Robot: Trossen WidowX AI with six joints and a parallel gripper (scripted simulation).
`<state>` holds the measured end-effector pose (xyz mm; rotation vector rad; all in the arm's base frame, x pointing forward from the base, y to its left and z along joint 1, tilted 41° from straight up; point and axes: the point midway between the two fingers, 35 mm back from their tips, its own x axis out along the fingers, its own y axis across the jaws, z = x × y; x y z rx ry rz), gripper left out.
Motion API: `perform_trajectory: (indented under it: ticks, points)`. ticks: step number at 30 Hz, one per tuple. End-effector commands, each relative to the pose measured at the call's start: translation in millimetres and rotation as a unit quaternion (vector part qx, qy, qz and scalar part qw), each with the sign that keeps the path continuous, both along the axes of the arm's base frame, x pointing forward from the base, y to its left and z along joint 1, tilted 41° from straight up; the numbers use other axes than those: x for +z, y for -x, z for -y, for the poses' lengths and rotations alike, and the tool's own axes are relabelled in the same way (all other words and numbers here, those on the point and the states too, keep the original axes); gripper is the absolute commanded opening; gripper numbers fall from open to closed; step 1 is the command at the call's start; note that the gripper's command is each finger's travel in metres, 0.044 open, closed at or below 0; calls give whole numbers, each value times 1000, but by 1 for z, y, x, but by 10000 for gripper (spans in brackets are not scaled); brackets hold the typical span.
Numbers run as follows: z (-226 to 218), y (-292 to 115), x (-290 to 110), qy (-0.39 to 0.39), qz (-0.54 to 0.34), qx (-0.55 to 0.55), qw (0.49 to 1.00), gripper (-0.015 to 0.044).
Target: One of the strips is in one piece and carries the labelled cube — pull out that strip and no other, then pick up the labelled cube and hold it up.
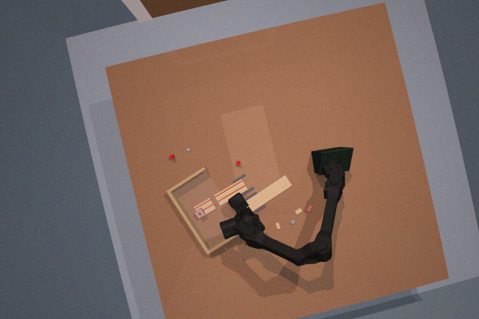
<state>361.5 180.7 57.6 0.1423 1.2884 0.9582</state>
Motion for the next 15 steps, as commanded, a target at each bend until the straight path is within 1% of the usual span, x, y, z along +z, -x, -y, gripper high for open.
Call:
perform_trajectory:
  ticks: [1,3,15]
  points:
    - [0,0,0,0,0,0,1000,46]
    - [3,2,1,0,0,0,1000,0]
    - [47,49,15,4,-5,-2,1000,0]
